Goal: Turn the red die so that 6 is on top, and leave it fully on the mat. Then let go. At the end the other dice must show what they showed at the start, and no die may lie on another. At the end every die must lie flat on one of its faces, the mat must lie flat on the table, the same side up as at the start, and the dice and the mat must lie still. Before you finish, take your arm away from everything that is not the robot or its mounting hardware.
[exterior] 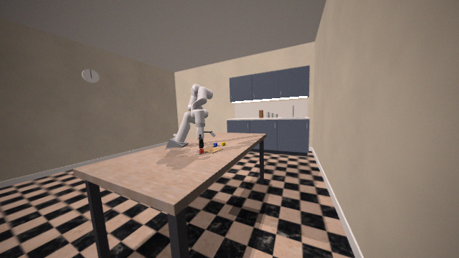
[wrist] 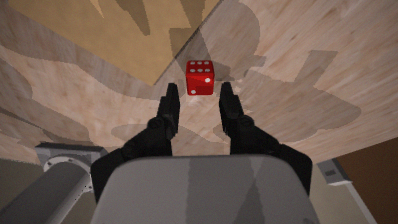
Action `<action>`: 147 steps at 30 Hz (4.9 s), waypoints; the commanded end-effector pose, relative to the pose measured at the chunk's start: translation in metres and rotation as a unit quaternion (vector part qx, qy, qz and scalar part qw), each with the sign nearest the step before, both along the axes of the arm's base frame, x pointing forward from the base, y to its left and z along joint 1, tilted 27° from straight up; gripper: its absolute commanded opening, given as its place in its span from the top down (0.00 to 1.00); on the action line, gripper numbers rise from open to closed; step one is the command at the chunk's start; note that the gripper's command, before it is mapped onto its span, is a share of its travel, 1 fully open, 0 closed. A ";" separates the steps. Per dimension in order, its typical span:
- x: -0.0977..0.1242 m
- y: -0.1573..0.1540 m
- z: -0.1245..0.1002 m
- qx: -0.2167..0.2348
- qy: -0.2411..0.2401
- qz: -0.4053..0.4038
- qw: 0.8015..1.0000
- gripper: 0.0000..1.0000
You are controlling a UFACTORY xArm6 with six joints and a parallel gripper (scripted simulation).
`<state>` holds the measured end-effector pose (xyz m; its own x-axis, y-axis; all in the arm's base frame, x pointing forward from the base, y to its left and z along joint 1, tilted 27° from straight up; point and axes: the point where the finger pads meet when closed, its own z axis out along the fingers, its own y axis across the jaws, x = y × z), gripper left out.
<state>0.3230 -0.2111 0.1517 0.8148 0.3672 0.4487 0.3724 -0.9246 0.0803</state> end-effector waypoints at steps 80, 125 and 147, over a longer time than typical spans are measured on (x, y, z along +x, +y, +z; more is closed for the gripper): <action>0.005 -0.001 -0.005 -0.001 -0.001 0.000 1.000 0.53; 0.019 0.002 -0.032 -0.001 -0.001 0.000 1.000 0.53; 0.020 0.002 -0.035 -0.001 -0.001 0.000 1.000 0.53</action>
